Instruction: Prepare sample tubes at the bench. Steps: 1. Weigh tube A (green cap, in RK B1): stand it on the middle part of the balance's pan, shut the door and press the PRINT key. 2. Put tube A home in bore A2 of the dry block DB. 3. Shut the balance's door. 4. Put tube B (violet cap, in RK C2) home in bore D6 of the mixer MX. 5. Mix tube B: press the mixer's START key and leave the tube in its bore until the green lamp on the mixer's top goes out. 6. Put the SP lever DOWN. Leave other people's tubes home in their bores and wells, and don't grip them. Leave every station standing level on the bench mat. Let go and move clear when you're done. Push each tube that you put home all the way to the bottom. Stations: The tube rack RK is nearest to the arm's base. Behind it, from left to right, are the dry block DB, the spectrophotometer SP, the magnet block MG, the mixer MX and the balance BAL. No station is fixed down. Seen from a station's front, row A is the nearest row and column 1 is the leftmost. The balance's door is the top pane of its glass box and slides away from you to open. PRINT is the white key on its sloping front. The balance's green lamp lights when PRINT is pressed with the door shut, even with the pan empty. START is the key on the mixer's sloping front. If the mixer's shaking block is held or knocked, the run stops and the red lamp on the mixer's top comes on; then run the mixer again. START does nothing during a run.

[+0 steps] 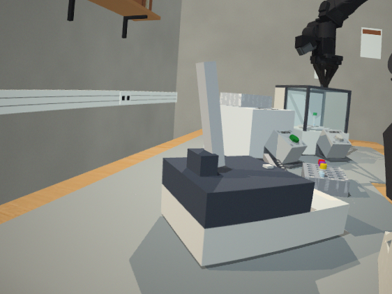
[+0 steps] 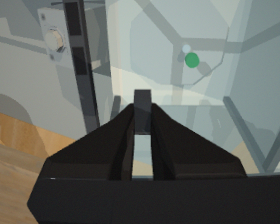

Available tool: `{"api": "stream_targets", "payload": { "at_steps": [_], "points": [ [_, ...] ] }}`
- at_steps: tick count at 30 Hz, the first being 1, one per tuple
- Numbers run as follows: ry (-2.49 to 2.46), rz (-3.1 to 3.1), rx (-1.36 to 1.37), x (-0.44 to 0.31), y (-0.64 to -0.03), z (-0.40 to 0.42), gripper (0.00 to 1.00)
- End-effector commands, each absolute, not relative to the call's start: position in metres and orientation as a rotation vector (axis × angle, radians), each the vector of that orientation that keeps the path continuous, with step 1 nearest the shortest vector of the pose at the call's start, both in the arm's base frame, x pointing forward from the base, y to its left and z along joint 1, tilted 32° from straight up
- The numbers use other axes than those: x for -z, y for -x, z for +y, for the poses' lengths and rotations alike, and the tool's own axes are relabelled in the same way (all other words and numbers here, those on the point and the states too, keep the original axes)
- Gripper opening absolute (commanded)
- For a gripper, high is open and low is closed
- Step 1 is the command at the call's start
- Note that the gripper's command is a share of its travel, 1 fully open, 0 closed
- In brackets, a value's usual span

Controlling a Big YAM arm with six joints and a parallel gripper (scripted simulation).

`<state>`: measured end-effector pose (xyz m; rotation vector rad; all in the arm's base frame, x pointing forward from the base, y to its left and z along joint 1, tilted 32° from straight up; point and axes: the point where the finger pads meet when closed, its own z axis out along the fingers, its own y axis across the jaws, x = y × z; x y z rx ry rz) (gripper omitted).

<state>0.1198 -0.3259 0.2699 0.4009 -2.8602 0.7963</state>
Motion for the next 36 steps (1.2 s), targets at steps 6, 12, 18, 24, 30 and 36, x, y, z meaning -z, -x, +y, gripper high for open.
{"api": "stream_targets", "payload": {
  "at_steps": [6,12,18,24,30,36],
  "points": [
    [-0.389,-2.861,-0.849,-0.295,-0.125,-0.343,0.06],
    [-0.388,-2.861,-0.845,-0.298,-0.126,-0.348,0.06],
    [-0.389,-2.861,-0.840,-0.300,-0.128,-0.352,0.06],
    [-0.390,-2.861,-0.836,-0.302,-0.129,-0.355,0.06],
    [-0.390,-2.861,-0.837,-0.305,-0.131,-0.360,0.06],
    [-0.390,-2.861,-0.838,-0.307,-0.132,-0.364,0.06]
  ]
}}
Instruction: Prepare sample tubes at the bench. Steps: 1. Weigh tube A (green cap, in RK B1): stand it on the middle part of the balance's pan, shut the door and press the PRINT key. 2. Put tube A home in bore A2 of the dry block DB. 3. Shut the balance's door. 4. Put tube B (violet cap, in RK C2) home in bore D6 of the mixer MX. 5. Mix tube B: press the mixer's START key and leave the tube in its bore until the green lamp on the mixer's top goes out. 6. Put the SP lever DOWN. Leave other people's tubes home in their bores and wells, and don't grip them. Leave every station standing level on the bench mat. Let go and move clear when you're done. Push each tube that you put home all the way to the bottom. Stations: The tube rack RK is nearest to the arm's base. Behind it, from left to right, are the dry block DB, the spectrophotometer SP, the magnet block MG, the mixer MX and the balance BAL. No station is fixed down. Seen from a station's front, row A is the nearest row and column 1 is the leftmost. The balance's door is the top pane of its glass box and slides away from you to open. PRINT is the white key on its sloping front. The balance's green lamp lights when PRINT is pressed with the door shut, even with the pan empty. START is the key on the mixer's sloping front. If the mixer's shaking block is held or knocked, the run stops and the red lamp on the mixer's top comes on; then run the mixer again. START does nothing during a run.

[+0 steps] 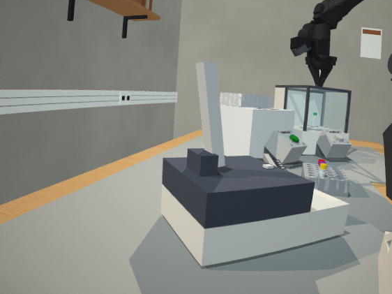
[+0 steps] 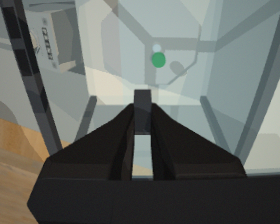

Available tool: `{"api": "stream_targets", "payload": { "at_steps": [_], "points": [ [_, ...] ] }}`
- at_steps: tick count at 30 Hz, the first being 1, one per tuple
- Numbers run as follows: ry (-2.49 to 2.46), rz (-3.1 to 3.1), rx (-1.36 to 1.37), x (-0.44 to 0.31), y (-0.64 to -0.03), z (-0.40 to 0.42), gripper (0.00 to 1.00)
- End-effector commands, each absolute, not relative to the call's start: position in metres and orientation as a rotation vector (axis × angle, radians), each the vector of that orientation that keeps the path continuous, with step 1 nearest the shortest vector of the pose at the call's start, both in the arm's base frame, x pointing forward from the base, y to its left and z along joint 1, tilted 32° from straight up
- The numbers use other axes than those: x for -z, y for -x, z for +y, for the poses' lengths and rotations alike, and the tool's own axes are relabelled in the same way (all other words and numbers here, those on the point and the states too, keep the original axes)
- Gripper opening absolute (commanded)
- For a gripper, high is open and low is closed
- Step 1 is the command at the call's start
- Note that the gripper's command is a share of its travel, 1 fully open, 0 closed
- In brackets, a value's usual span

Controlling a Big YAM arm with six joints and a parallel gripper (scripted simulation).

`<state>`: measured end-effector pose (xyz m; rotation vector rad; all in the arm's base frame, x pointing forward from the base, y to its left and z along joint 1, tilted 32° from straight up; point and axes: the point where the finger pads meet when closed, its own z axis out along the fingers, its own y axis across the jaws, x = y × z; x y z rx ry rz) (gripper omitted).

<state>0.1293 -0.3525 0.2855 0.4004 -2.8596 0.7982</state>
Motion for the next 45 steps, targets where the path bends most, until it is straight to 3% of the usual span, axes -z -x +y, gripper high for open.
{"api": "stream_targets", "payload": {
  "at_steps": [1,45],
  "points": [
    [-0.390,-2.861,-0.838,-0.307,-0.132,-0.364,0.06],
    [-0.391,-2.861,-0.837,-0.326,-0.143,-0.397,0.06]
  ]
}}
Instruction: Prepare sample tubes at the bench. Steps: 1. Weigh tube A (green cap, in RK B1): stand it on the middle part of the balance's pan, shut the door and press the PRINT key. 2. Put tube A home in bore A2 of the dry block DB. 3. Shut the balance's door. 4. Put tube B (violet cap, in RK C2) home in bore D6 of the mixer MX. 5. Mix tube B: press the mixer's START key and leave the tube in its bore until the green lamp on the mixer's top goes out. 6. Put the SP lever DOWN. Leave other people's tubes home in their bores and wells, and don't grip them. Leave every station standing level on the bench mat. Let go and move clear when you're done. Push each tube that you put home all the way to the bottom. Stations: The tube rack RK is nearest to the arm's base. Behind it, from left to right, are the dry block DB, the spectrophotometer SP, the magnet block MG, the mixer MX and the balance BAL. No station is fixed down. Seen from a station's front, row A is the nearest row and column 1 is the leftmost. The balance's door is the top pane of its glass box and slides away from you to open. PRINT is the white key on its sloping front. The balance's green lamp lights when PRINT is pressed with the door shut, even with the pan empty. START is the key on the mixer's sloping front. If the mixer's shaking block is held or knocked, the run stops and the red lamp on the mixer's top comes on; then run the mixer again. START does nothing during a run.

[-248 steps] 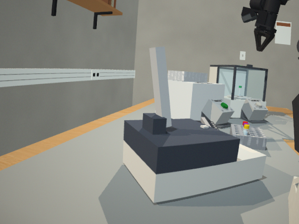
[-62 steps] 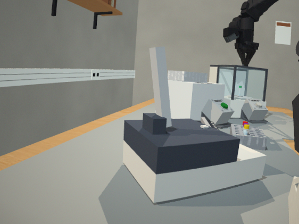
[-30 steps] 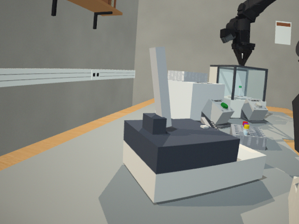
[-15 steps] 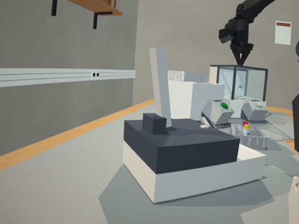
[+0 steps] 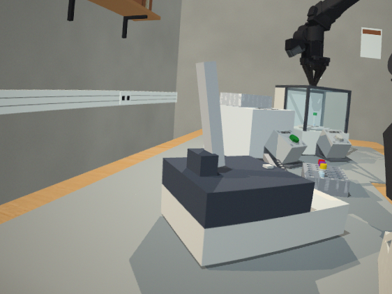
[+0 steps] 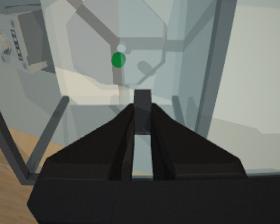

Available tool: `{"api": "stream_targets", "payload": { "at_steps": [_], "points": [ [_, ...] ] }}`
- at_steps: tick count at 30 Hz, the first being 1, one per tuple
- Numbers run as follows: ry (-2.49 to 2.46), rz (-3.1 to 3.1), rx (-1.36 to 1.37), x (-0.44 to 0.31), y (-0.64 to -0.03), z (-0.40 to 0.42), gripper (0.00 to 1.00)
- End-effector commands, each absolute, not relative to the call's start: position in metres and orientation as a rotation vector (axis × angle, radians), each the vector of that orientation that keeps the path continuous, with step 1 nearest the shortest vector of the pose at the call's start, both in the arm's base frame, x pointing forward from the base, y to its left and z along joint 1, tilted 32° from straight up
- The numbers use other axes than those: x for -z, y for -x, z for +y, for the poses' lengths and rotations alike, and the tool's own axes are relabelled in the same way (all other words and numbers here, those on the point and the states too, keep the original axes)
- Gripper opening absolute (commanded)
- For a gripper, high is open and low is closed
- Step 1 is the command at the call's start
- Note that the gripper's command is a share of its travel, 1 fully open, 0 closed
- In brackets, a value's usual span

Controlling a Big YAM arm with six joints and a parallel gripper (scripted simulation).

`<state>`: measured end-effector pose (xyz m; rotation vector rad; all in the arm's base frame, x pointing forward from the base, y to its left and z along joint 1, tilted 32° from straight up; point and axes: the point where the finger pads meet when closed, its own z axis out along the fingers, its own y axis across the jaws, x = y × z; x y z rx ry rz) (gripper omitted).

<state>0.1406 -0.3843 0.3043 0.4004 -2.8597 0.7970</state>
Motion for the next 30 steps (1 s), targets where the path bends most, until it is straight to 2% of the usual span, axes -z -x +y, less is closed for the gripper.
{"api": "stream_targets", "payload": {
  "at_steps": [1,30],
  "points": [
    [-0.391,-2.861,-0.837,-0.327,-0.144,-0.398,0.06],
    [-0.392,-2.860,-0.837,-0.339,-0.151,-0.418,0.06]
  ]
}}
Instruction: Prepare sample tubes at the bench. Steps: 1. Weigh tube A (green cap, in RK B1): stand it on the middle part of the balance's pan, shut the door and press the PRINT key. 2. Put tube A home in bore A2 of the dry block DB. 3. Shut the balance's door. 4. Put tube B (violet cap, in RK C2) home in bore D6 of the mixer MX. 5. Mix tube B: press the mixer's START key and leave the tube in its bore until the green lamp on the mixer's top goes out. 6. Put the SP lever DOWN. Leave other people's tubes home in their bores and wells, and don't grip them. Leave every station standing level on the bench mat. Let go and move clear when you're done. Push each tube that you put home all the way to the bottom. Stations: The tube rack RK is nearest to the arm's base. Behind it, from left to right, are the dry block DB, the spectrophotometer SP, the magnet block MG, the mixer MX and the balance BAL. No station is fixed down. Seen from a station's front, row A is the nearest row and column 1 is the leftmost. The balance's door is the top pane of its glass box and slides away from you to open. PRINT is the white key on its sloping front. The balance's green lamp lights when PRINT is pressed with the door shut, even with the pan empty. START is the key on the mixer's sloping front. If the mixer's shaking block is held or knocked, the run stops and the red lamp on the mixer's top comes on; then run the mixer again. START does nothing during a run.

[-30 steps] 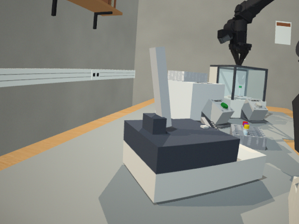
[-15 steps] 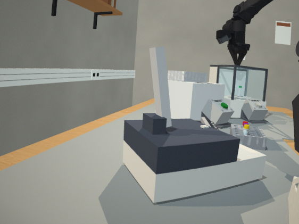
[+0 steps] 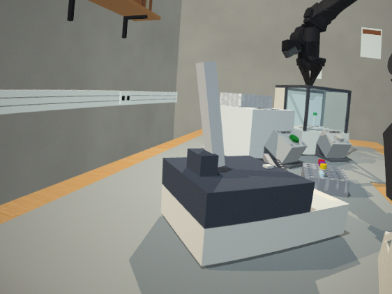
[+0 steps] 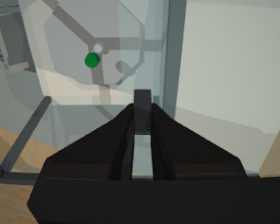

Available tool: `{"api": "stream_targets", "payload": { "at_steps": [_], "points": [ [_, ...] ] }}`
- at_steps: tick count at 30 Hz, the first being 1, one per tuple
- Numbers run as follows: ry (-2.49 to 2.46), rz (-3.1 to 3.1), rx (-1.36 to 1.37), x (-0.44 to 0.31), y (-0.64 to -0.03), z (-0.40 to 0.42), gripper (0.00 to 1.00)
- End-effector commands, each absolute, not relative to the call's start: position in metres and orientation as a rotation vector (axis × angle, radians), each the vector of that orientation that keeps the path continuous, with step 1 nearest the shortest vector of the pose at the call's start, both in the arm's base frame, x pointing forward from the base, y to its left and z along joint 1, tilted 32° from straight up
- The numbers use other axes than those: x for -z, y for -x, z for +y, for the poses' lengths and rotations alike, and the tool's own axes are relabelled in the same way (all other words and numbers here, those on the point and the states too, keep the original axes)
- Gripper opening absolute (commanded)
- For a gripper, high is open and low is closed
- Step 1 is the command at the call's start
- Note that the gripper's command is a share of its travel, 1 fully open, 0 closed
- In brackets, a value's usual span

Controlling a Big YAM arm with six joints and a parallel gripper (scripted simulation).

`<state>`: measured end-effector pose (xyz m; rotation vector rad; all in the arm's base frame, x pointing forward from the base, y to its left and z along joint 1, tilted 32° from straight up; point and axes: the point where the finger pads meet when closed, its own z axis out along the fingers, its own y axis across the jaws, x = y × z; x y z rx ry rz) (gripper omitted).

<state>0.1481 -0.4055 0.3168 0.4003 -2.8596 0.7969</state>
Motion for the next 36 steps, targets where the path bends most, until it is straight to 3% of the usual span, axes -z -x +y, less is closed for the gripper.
{"api": "stream_targets", "payload": {
  "at_steps": [1,36],
  "points": [
    [-0.392,-2.860,-0.837,-0.3391,-0.1511,-0.4192,0.06],
    [-0.389,-2.859,-0.860,-0.3438,-0.1546,-0.4269,0.06]
  ]
}}
